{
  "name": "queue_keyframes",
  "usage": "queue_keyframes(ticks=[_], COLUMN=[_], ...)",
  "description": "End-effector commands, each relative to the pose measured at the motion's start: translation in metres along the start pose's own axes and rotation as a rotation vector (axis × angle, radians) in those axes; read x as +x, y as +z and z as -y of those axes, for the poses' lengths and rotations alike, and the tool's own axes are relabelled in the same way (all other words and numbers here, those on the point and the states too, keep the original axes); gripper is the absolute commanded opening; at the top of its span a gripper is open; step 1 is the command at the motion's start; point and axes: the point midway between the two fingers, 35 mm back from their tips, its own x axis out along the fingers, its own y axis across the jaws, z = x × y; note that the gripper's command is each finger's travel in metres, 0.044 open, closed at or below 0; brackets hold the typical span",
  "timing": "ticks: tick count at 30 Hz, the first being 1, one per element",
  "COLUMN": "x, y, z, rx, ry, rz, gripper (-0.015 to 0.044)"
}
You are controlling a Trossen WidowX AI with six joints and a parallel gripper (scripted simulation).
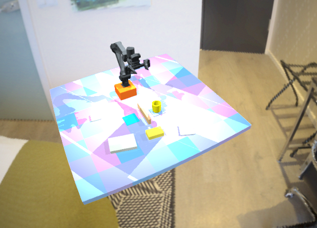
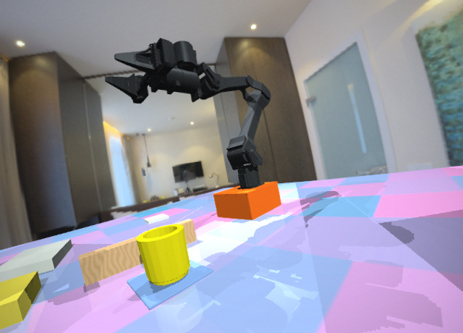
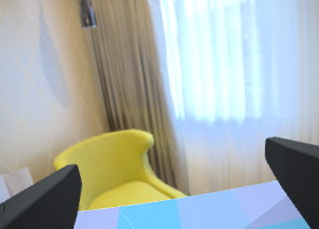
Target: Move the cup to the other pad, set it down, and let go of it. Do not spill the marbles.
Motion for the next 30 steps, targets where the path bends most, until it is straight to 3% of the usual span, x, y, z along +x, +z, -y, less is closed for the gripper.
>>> queue_keyframes(ticks=[1,9,15,21,30], x=[0.002,0.045,0.039,0.005,-0.003], y=[-0.002,-0.105,-0.186,-0.247,-0.253], z=[-0.001,-0.032,-0.058,-0.077,-0.079], rx=[0.011,0.440,0.697,0.813,0.816], ry=[0.002,-0.066,-0.336,-0.781,-0.842], rz=[-0.013,-0.595,-1.039,-1.371,-1.400], gripper=[0.0374,0.0166,0.0166,0.0166,0.0166])
